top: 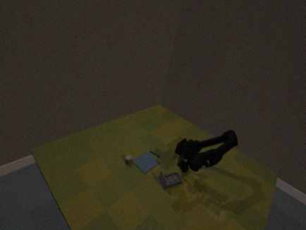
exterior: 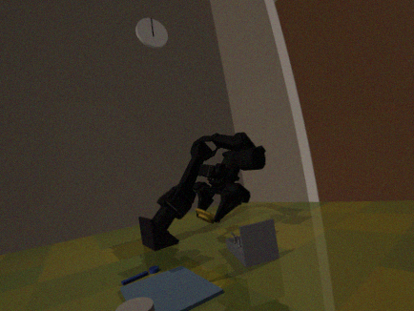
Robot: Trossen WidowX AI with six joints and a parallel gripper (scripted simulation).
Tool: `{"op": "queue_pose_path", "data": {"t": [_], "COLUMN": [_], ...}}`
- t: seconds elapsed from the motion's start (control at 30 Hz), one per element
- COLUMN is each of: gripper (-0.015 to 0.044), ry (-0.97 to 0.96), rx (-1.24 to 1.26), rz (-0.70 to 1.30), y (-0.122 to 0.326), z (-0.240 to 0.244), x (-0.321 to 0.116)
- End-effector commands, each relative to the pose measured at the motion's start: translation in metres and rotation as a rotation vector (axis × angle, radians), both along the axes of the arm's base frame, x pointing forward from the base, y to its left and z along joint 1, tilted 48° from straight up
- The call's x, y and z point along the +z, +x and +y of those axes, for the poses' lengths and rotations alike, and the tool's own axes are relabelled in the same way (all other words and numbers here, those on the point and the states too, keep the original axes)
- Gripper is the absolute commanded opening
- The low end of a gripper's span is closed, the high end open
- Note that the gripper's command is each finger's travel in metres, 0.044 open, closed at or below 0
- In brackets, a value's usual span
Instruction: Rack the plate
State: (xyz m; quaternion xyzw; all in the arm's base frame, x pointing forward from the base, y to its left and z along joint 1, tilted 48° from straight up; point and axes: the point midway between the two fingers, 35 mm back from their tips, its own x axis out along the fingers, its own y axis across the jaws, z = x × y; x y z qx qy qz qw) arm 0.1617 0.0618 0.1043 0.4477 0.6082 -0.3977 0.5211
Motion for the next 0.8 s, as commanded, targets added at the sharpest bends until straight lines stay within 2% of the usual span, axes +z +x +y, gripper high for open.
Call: {"op": "queue_pose_path", "data": {"t": [0.0, 0.77], "gripper": [0.0000, 0.0000], "ry": [-0.069, -0.363], "rx": [0.045, 0.258], "rz": [-0.061, -0.472], "y": [0.001, 0.017], "z": [-0.002, 0.000], "x": [-0.005, -0.012]}}
